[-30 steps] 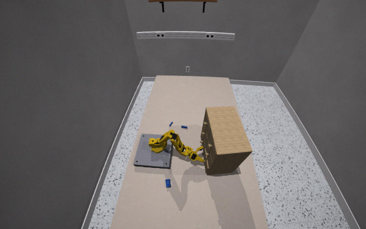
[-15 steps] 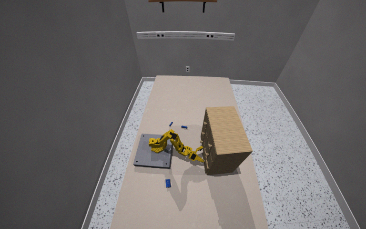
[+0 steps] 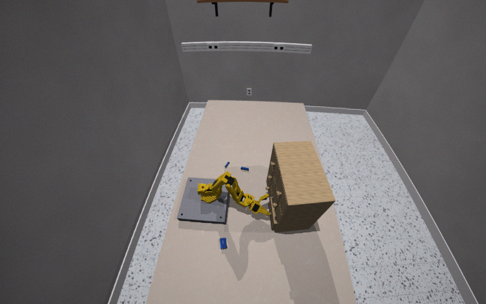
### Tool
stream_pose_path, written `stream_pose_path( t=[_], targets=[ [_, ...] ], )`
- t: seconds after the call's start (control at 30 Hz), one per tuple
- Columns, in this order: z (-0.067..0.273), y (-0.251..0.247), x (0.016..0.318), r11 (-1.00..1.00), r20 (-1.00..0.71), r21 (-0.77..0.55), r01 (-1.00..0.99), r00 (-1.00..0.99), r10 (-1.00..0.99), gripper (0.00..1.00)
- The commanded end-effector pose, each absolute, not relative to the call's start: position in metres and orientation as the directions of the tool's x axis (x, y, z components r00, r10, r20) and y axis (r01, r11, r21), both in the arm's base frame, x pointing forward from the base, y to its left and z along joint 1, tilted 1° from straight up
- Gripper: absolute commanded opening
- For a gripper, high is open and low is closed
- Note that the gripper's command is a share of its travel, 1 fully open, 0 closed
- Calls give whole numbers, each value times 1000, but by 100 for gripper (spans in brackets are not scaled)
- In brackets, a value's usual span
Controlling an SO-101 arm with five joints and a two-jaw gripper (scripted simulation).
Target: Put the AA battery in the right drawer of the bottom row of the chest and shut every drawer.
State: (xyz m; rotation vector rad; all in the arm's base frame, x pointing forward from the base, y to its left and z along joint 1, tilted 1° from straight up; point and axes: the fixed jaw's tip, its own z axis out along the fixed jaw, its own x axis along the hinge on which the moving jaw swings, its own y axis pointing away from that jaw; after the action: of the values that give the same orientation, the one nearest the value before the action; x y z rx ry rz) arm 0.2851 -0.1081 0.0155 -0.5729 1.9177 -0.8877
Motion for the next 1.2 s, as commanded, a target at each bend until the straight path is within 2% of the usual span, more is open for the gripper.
stream_pose_path(
  t=[0.0,1.17],
  targets=[
    [14,-110,278,633,-540,-774,-33,-488,-686,0],
    [14,-111,267,633,-540,-774,-22,-500,-677,0]
  ],
)
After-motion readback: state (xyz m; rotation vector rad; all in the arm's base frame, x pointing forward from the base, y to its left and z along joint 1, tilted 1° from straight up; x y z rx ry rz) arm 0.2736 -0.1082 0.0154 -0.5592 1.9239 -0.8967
